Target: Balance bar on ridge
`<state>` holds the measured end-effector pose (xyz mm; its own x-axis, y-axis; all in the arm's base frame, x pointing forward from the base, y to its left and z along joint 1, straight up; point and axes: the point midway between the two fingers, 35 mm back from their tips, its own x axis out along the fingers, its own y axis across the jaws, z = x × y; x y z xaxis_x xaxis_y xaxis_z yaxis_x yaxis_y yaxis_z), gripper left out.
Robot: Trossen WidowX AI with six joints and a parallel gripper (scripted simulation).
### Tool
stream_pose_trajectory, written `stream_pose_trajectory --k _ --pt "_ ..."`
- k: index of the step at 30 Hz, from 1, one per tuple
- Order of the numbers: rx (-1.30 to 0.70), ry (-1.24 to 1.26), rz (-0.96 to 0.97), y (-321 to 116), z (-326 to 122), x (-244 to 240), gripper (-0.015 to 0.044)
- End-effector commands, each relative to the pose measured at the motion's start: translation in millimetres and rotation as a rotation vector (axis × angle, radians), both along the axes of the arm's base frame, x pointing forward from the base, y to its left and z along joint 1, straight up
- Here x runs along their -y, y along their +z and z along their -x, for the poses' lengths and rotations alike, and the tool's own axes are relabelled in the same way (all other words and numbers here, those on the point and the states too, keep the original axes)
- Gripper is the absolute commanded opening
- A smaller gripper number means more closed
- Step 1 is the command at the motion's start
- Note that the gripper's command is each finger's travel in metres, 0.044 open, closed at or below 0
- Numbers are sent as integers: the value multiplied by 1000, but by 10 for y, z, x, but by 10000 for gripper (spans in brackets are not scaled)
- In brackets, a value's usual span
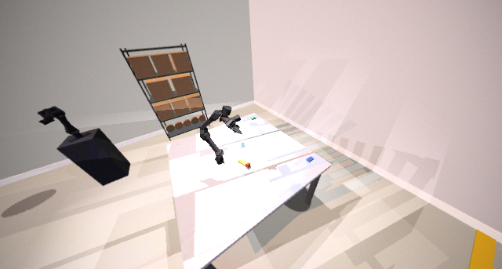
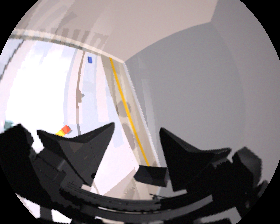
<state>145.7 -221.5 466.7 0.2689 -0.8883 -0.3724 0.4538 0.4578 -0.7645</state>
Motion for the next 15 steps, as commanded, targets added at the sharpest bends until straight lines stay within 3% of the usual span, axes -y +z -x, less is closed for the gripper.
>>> stream_pose_trajectory --k 1,15 --pt "-129 64 -29 -208 -116 49 315" --pt "-599 381 -113 -969 -400 83 315"
